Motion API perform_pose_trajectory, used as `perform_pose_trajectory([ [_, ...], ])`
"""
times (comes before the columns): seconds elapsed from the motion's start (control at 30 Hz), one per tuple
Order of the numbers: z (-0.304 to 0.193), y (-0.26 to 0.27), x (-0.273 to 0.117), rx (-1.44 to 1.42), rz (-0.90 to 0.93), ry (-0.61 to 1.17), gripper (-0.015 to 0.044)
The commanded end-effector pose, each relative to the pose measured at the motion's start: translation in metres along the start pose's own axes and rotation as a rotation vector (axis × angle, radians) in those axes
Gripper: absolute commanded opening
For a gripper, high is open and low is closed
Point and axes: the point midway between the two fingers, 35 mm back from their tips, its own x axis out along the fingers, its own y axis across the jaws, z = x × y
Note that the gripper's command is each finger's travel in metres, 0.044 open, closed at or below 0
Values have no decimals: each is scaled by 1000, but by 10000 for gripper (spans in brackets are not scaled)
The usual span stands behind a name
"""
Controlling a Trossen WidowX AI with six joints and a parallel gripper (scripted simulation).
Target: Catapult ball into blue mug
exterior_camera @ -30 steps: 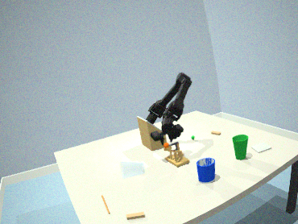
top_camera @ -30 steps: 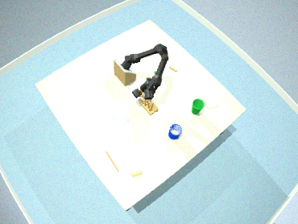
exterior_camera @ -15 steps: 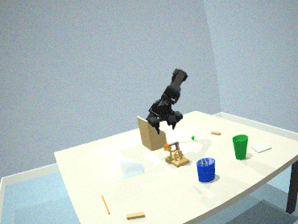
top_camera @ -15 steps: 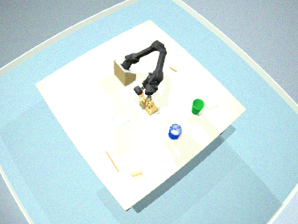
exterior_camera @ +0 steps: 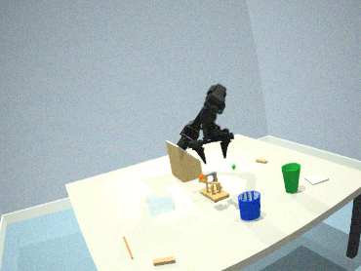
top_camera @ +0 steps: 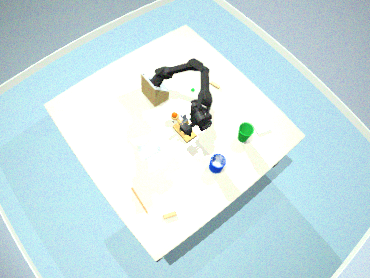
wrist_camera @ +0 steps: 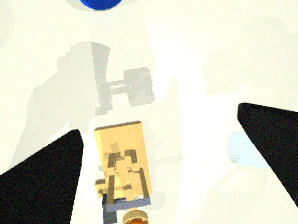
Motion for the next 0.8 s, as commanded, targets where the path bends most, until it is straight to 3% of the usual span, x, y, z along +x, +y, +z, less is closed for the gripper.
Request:
perform_pose_trajectory([
  [0.0, 56, -2, -11, -18, 32, -150, 440],
  [0.3, 142, 12, -45, -92, 126, -390, 440],
  [0.77, 143, 12, -46, -94, 129, -394, 440],
])
